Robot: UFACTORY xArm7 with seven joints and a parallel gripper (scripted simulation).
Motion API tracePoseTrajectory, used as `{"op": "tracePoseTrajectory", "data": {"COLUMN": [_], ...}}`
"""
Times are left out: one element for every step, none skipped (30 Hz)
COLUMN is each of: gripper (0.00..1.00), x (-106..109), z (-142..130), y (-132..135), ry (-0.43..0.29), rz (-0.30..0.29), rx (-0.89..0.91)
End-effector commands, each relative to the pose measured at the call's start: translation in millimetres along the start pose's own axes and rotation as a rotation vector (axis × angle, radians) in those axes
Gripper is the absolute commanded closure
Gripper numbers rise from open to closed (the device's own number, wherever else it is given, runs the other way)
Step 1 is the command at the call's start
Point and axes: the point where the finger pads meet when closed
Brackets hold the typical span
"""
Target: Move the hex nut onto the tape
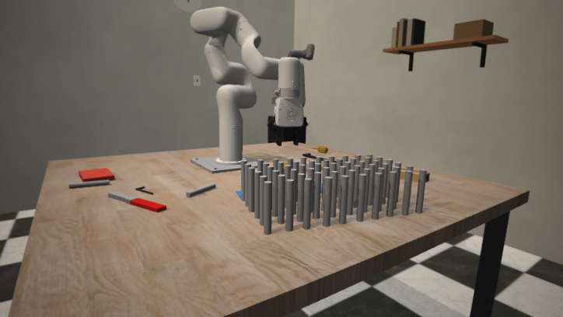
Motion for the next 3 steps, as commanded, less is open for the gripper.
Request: {"op": "tracePoseTrajectory", "data": {"gripper": [0.35,0.35,0.35], "x": [1.4,1.4,1.4], "z": [-1.4,-1.4,-1.4], "y": [0.7,0.7,0.7], "ry": [-0.004,-0.004,-0.004], "rz": [-0.002,-0.002,-0.002], "rx": [0.0,0.0,0.0]}}
Point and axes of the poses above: the point where the finger pads meet when closed, its own x axis back along the fingers, its own y axis across the jaws, z = x × y, and after that the axes turned 10 degrees about x, right-handed
